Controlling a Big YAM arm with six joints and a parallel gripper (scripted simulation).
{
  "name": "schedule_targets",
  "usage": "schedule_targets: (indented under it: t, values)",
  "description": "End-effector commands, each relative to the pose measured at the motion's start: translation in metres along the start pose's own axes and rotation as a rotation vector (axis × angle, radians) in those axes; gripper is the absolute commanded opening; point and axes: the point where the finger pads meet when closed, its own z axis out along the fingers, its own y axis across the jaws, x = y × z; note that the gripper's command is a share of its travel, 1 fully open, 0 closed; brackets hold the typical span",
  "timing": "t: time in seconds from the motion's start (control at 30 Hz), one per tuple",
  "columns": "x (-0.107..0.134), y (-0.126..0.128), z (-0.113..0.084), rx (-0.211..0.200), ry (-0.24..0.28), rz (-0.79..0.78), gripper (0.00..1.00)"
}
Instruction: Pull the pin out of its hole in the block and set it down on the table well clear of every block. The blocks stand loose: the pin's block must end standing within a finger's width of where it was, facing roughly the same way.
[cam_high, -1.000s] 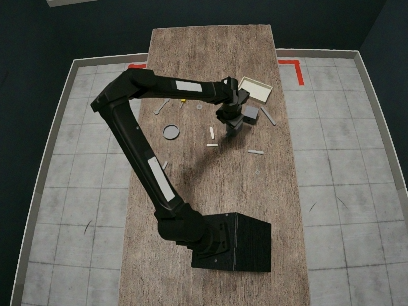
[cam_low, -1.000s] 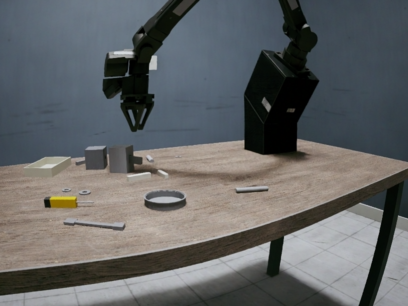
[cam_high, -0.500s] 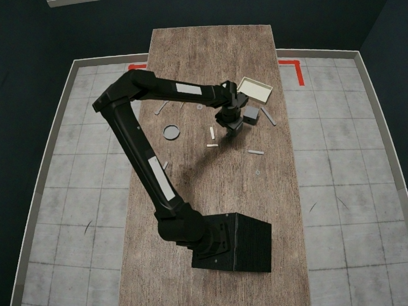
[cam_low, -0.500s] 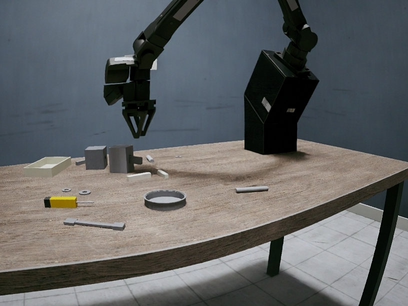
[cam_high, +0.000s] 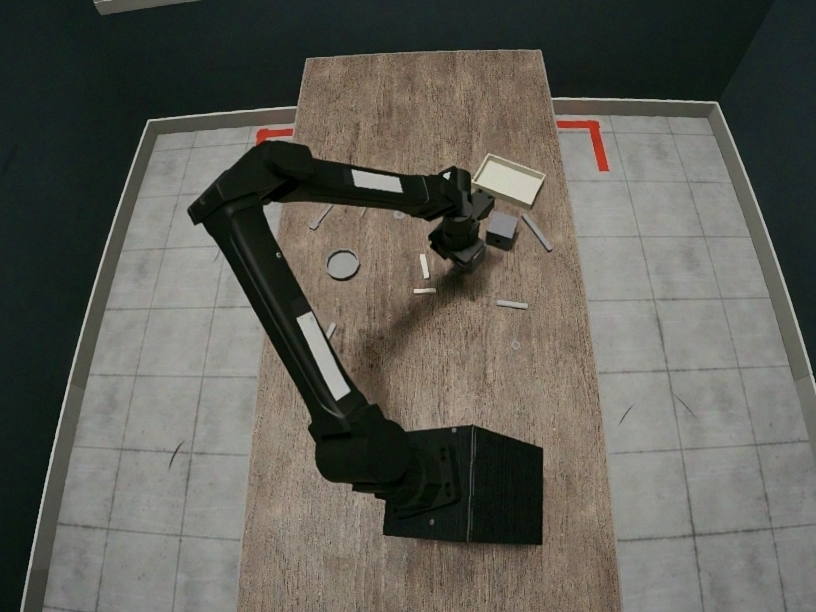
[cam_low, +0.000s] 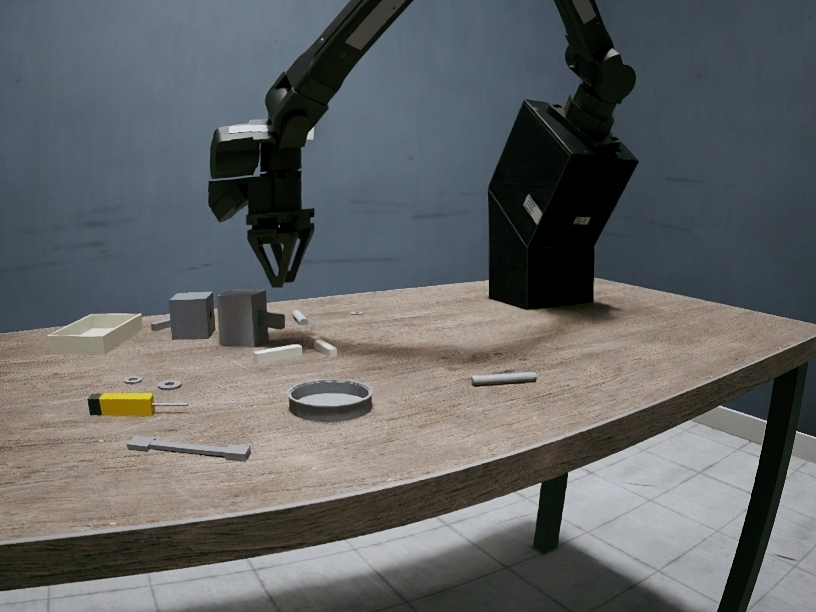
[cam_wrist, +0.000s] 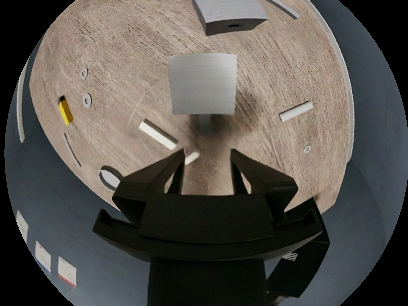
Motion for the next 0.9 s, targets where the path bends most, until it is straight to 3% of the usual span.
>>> schedule_targets:
  t: [0.0, 0.33, 0.6, 0.87]
  values:
    - [-0.015, 0.013, -0.003, -0.018, -0.027, -0.011, 0.47]
    - [-0.015, 0.013, -0.002, -0.018, -0.027, -0.011, 0.47]
    - [-0.014, 0.011, 0.021, -0.015, -0.024, -0.008, 0.47]
    - [-0.014, 0.011, 0.023, -0.015, -0.024, -0.008, 0.47]
